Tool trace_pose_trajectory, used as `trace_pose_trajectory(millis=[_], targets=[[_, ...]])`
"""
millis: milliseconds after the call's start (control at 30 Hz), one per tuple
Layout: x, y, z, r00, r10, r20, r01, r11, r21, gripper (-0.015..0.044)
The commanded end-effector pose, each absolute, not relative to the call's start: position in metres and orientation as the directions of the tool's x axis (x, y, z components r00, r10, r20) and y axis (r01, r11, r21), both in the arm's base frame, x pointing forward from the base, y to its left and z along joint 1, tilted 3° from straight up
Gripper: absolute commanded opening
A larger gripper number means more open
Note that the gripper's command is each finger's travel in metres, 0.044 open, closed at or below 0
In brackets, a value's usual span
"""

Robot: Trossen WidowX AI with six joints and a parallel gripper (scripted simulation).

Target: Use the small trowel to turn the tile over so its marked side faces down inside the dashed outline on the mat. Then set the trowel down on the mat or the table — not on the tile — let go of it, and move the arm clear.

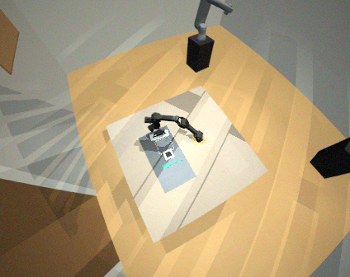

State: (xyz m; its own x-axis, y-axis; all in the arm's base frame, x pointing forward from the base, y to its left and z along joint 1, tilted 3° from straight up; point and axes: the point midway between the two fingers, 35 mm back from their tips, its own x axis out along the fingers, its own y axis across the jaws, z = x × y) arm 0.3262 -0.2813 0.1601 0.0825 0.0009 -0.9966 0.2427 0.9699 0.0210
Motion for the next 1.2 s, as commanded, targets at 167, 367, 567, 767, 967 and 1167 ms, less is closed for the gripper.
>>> trace_pose_trajectory(millis=[167,367,567,767,967,1167], targets=[[0.327,-0.281,0.146,0.073,0.001,-0.997,0.247,0.969,0.019,0.0270],[0.328,-0.281,0.136,0.072,0.000,-0.997,0.248,0.969,0.018,0.0270],[0.328,-0.281,0.127,0.073,0.000,-0.997,0.248,0.968,0.018,0.0270],[0.329,-0.280,0.117,0.074,0.000,-0.997,0.249,0.968,0.018,0.0270],[0.329,-0.280,0.115,0.075,0.000,-0.997,0.249,0.968,0.018,0.0191],[0.329,-0.280,0.115,0.075,0.000,-0.997,0.249,0.968,0.018,0.0151]])
